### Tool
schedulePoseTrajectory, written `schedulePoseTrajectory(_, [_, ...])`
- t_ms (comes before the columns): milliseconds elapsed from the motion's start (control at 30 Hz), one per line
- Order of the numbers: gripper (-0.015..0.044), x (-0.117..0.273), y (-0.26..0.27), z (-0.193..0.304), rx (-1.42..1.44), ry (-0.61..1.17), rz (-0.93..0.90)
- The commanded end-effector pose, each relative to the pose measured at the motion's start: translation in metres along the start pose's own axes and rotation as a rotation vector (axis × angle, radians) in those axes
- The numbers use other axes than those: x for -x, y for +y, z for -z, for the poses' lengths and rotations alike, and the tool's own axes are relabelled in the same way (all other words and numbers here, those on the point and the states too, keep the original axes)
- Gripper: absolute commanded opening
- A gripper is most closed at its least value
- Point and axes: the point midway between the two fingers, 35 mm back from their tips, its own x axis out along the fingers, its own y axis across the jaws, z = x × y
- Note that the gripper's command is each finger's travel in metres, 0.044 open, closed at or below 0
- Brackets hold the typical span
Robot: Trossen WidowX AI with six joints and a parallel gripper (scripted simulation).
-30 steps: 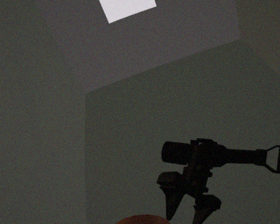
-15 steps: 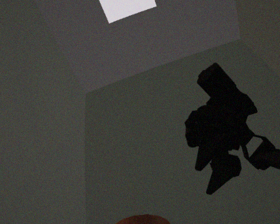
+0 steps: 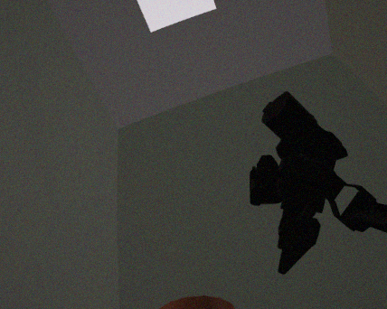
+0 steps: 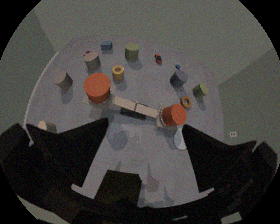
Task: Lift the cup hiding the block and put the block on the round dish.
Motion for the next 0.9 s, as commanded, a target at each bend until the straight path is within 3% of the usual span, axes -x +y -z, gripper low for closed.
schedulePoseTrajectory(0, [0.044, -0.01, -0.006, -0.005, 0.128, 0.071, -0.006])
schedulePoseTrajectory(867, [0.044, -0.089, -0.072, -0.014, 0.879, 0.4, -0.257])
